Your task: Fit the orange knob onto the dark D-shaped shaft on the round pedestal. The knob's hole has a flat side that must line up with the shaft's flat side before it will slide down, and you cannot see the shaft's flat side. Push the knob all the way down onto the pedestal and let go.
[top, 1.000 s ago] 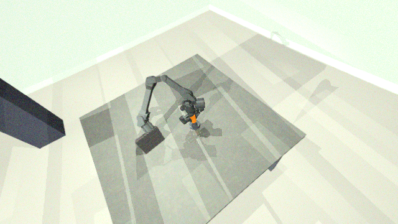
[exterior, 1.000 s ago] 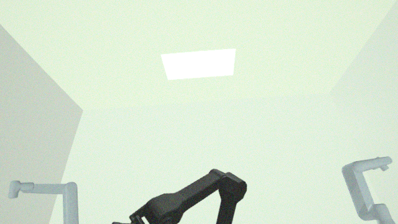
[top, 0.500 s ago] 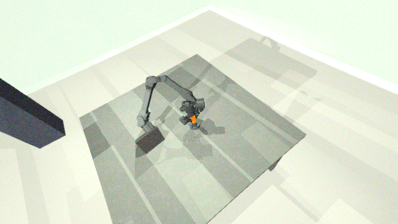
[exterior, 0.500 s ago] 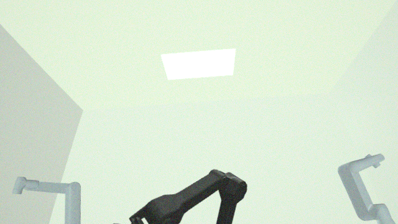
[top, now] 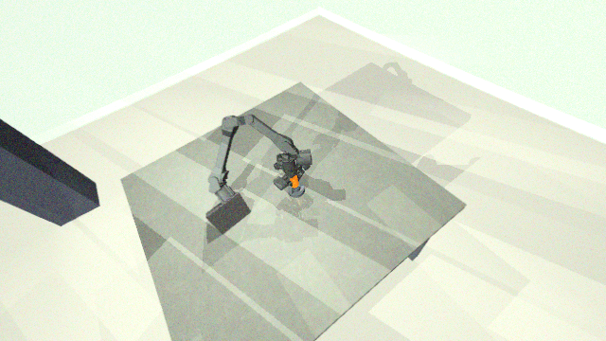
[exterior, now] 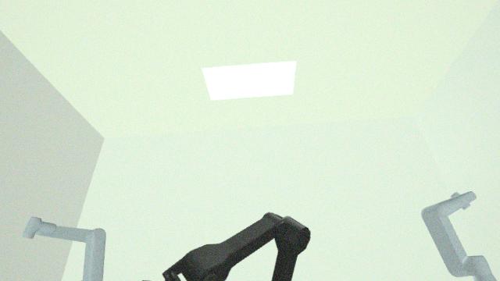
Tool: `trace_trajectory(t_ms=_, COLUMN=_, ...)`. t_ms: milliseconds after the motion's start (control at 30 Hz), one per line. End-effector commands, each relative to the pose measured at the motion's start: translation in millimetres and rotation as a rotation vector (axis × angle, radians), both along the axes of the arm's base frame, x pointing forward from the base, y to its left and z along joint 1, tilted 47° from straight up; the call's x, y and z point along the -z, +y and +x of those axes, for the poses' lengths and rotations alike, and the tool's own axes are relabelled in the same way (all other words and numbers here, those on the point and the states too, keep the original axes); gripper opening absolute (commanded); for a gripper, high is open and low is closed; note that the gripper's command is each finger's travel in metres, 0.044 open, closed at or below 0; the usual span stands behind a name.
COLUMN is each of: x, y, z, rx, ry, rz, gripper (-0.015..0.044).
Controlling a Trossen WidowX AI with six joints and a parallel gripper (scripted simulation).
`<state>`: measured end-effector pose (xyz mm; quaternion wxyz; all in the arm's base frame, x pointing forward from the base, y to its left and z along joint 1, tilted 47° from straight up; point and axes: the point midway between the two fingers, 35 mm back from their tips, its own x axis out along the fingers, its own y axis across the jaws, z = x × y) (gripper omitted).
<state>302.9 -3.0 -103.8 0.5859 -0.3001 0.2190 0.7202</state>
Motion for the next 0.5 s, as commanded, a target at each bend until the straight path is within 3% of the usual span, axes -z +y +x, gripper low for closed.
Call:
trace_trajectory(t_ms=0, x=-1.3, y=-1.2, z=1.3, rx=-0.003, ry=-0.005, rz=0.001, gripper=0.0)
trace_trajectory(t_ms=467, x=-1.2, y=-1.1, z=0.5, rx=-0.148, ry=-0.155, rz=0.028, gripper=0.0)
